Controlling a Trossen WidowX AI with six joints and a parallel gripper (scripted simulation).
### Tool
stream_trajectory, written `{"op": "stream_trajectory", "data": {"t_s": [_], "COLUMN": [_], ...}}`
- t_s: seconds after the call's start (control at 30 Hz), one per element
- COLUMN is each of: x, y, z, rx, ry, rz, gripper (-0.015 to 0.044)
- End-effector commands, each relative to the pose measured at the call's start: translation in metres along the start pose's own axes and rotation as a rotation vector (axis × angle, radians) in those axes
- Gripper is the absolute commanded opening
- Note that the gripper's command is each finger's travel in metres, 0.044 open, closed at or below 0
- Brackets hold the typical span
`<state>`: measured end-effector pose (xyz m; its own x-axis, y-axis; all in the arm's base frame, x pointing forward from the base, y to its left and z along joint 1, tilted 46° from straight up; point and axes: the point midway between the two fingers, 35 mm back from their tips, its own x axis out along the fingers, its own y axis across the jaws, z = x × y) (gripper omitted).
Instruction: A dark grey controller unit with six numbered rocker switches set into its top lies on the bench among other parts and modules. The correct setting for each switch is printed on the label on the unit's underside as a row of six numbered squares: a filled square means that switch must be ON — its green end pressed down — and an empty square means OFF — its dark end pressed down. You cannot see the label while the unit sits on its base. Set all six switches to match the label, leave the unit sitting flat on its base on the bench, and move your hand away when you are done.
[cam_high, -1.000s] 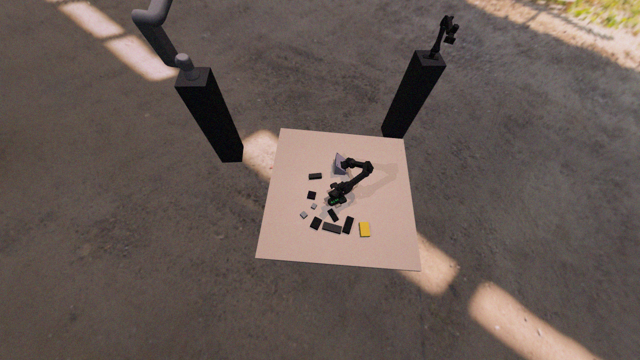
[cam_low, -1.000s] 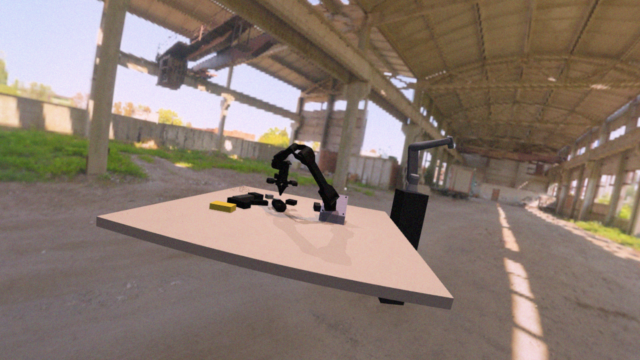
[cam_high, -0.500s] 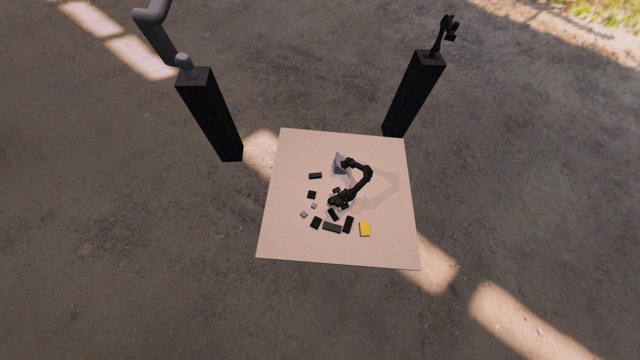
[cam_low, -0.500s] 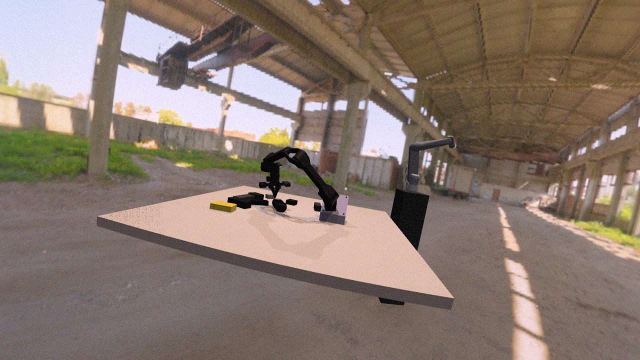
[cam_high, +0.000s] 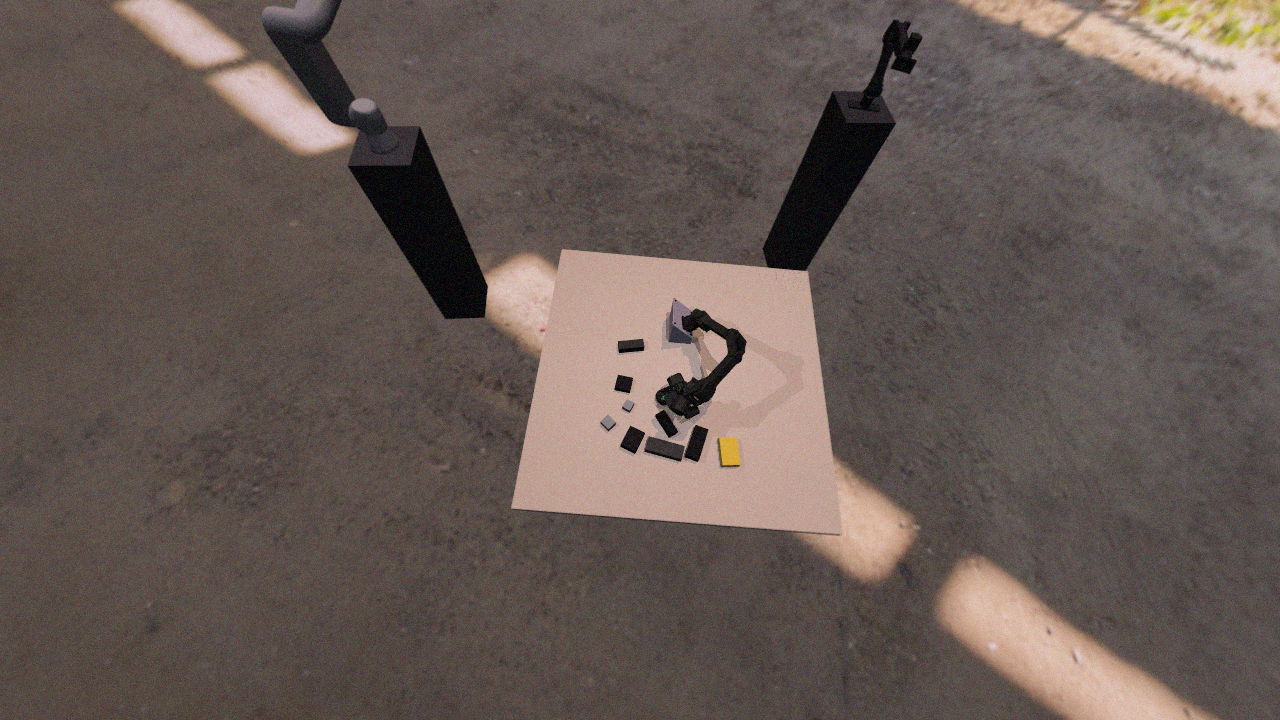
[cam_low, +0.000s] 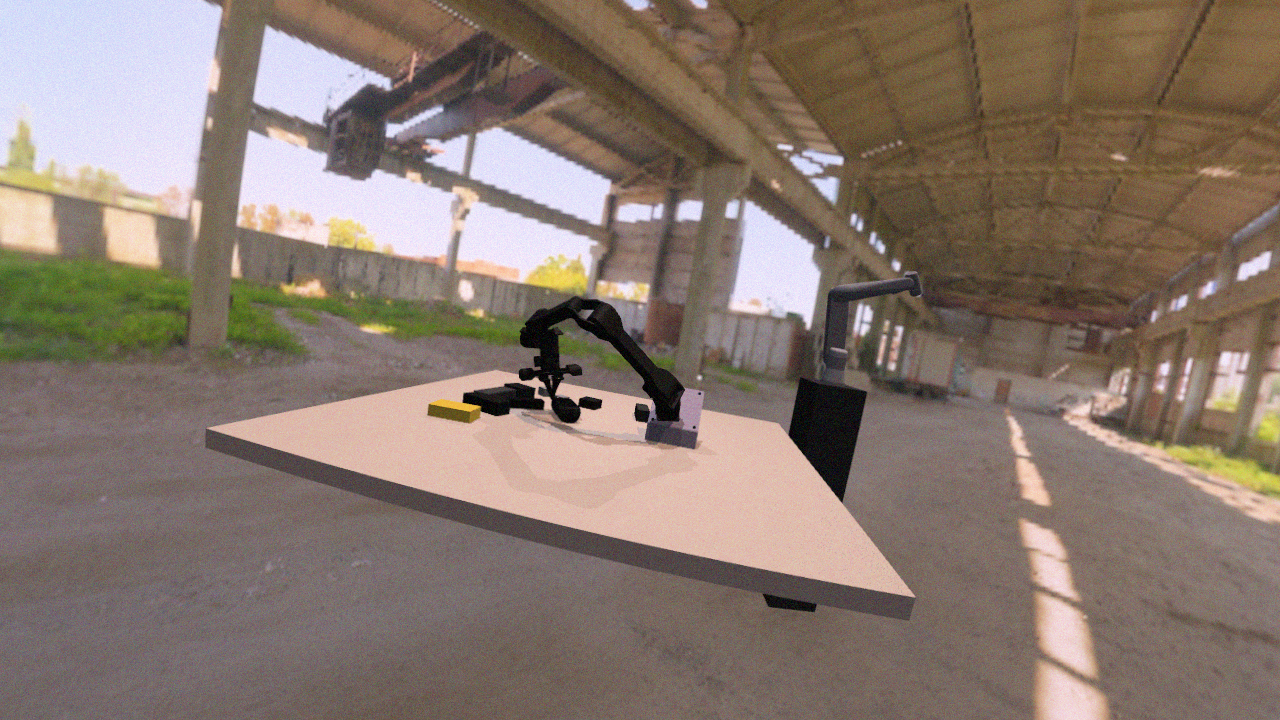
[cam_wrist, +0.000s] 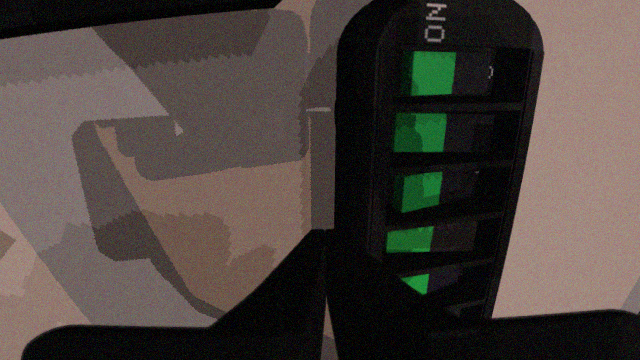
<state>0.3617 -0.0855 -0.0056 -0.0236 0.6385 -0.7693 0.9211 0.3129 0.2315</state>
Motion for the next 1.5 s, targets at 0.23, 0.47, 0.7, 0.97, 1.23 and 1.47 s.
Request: {"op": "stream_trajectory", "data": {"t_s": [0.23, 0.47, 0.7, 0.97, 1.23, 1.47], "x": [0.024, 0.038, 0.042, 0.043, 0.043, 0.044], "y": [0.004, 0.007, 0.008, 0.006, 0.003, -0.003], "z": [-0.001, -0.001, -0.002, -0.001, -0.001, -0.001], "rx": [0.003, 0.003, 0.003, 0.003, 0.003, 0.003], "ry": [0.006, 0.007, 0.007, 0.007, 0.007, 0.007], "rz": [-0.009, -0.008, -0.008, -0.008, -0.008, -0.008], "gripper": [0.0, 0.0, 0.0, 0.0, 0.0, 0.0]}}
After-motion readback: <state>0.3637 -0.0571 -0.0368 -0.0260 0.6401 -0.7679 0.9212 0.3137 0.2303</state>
